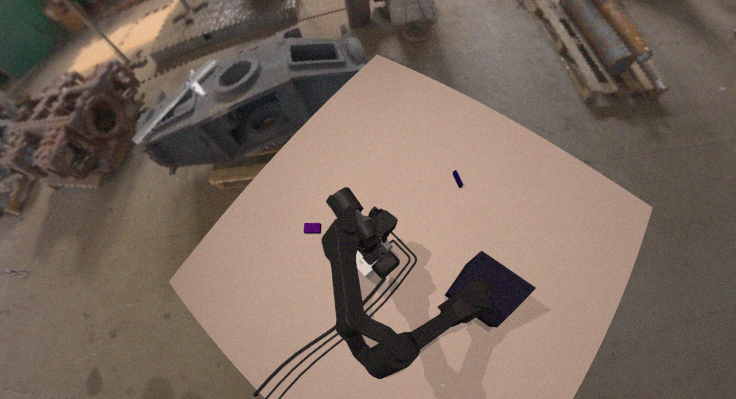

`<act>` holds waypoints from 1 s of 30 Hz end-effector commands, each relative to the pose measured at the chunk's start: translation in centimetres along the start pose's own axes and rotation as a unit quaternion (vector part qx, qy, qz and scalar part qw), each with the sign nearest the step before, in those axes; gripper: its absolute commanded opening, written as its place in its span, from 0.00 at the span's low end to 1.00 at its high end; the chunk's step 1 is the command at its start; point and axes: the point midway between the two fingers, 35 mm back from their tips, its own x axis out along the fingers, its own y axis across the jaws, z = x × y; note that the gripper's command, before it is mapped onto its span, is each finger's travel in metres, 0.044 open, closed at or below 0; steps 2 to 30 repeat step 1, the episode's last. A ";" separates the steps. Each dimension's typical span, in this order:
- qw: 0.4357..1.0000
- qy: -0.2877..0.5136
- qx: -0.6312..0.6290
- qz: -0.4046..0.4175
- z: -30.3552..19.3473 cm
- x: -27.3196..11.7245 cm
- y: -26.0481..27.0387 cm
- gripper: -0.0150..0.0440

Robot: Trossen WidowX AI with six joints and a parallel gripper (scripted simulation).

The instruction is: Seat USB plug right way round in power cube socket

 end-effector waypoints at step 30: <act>1.000 -0.002 -0.003 0.002 0.0 -0.5 0.1 0.42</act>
